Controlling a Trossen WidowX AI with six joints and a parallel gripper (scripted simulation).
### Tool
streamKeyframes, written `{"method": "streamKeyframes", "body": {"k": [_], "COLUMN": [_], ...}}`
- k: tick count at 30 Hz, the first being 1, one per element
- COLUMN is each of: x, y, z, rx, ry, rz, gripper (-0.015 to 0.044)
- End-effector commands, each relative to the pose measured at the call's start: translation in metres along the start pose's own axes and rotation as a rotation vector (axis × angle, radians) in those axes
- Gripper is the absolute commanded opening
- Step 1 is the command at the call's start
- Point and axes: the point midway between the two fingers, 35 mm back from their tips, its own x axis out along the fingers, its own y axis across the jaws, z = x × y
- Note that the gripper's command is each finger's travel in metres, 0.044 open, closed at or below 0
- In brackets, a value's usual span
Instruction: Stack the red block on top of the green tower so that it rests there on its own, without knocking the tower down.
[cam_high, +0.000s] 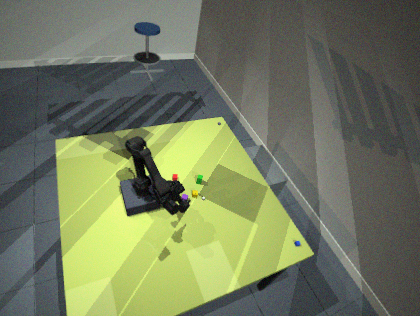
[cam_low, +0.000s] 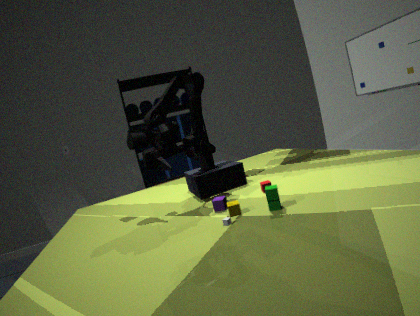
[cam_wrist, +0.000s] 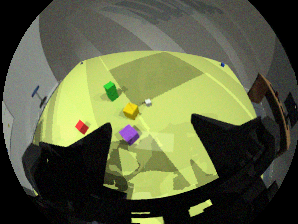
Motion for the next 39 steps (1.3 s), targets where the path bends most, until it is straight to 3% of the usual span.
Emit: {"method": "streamKeyframes", "body": {"k": [1,19,39], "x": [0.013,0.068,0.112], "y": [0.008,0.061,0.129], "z": [0.001,0.007,0.016], "rx": [0.073,0.355,0.452], "ry": [0.063,0.445,0.807], "rz": [0.065,0.227,0.121], "gripper": [0.044,0.044,0.044]}}
